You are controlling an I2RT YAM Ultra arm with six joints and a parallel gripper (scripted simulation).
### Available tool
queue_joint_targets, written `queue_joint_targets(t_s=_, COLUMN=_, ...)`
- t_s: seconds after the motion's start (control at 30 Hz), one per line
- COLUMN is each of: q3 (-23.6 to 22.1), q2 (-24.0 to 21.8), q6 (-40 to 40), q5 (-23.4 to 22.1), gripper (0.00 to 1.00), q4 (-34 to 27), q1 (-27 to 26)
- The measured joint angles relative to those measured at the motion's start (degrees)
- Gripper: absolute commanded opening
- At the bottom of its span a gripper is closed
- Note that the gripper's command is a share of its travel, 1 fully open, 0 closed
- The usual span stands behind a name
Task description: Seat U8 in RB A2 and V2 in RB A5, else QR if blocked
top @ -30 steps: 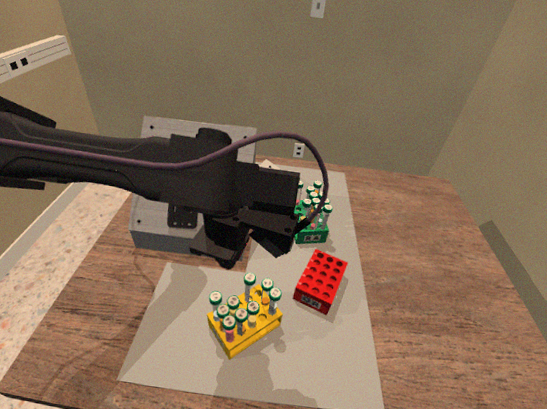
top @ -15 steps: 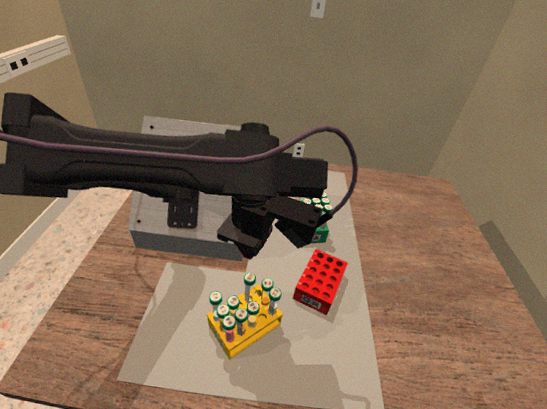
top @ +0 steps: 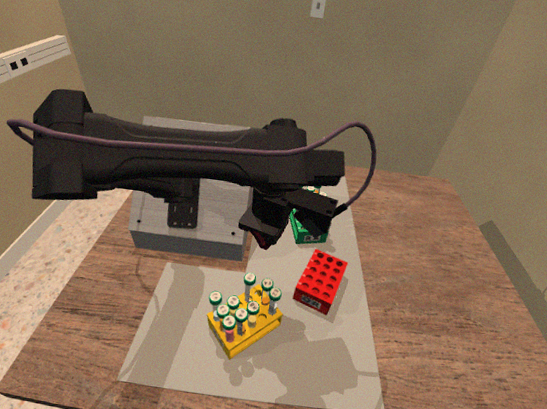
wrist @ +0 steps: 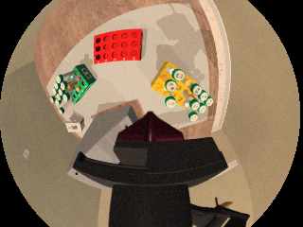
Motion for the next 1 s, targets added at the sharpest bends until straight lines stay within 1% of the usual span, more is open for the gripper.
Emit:
queue_joint_targets(t_s=0.2, q3=0.24, q2=4.33, q6=2.25, q5=-0.33, gripper=0.0, q4=1.79, q1=1.49)
queue_joint_targets(t_s=0.27, q3=0.52, q2=5.14, q6=2.75, q5=-0.39, gripper=0.0, q4=2.34, q1=1.75)
queue_joint_targets(t_s=0.4, q3=1.49, q2=7.1, q6=3.91, q5=-0.42, gripper=0.0, q4=3.17, q1=2.36)
queue_joint_targets(t_s=0.77, q3=4.22, q2=15.34, q6=6.97, q5=-0.94, gripper=0.0, q4=6.25, q1=4.57)
queue_joint_targets(t_s=1.0, q3=6.08, q2=18.95, q6=8.37, q5=-1.14, gripper=0.0, q4=7.43, q1=5.33)
